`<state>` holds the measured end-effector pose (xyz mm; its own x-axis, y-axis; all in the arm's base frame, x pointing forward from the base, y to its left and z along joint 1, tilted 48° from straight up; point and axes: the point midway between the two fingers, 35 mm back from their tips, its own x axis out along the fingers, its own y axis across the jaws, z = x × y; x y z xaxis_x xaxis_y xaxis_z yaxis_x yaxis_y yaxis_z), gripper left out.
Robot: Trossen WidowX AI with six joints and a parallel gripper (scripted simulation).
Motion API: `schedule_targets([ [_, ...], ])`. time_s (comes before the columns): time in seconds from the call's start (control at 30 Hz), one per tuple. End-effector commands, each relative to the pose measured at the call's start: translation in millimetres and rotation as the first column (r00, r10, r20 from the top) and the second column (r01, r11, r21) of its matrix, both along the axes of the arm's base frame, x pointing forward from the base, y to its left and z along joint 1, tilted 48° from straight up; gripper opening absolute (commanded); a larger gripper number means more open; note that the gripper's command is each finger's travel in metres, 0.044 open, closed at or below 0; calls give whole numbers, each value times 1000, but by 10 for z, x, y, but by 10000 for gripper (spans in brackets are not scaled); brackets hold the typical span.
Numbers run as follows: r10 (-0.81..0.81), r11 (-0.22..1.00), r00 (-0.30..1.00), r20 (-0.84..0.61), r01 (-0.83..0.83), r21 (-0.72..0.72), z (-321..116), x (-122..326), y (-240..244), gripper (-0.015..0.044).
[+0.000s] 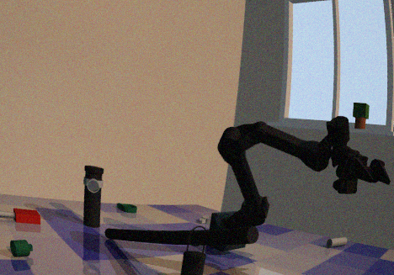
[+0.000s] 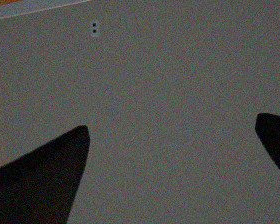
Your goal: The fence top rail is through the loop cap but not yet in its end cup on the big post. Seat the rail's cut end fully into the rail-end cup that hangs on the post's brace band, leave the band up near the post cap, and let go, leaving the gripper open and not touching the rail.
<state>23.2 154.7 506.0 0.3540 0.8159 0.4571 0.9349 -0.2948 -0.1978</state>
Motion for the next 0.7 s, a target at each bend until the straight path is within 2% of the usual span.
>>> schedule_targets([
  [0.0,-156,985,969,193,168,-49,72,50,96,440],
  [0.13,-278,941,888,366,329,-83,114,136,194,440],
  [0.33,-388,818,690,611,563,-117,139,340,362,440],
  [0.5,-389,674,494,778,728,-125,122,587,492,440],
  [0.67,-307,507,307,901,854,-118,70,906,585,440],
])
